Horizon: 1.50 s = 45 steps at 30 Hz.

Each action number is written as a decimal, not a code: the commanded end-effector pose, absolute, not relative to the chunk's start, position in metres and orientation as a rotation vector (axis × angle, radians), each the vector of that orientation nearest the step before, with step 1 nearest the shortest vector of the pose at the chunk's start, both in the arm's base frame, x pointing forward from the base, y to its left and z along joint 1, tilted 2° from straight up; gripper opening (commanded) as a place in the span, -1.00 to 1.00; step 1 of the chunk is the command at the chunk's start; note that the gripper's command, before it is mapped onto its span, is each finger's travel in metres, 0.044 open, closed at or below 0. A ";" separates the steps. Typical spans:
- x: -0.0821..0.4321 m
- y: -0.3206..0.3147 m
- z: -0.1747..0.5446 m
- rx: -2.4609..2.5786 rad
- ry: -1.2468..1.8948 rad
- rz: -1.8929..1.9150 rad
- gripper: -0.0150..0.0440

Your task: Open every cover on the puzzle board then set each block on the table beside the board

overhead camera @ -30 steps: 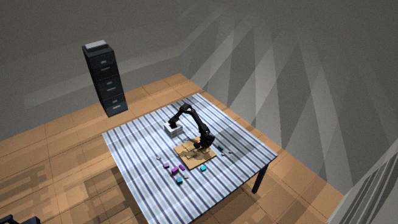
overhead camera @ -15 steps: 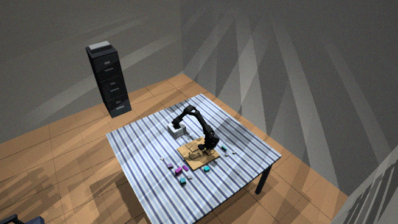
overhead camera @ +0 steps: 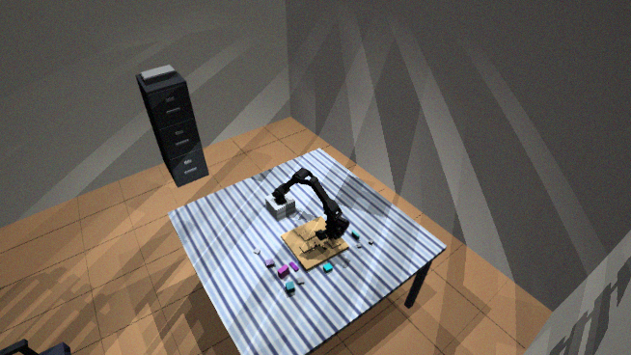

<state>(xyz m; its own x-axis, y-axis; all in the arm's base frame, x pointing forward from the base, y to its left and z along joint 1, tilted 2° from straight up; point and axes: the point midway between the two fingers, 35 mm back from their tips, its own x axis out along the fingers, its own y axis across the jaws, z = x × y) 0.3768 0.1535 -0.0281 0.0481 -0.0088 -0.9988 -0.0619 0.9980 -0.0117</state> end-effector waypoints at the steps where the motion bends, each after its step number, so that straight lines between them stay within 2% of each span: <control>1: 0.383 0.155 -0.027 -0.055 1.518 0.049 -0.49; 45: 0.411 0.155 -0.005 -0.055 1.515 0.049 -0.49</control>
<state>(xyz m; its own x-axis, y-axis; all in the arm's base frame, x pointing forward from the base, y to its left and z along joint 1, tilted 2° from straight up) 0.4096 0.1550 -0.0120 0.0484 -0.0030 -0.9988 -0.0622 0.9980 -0.0060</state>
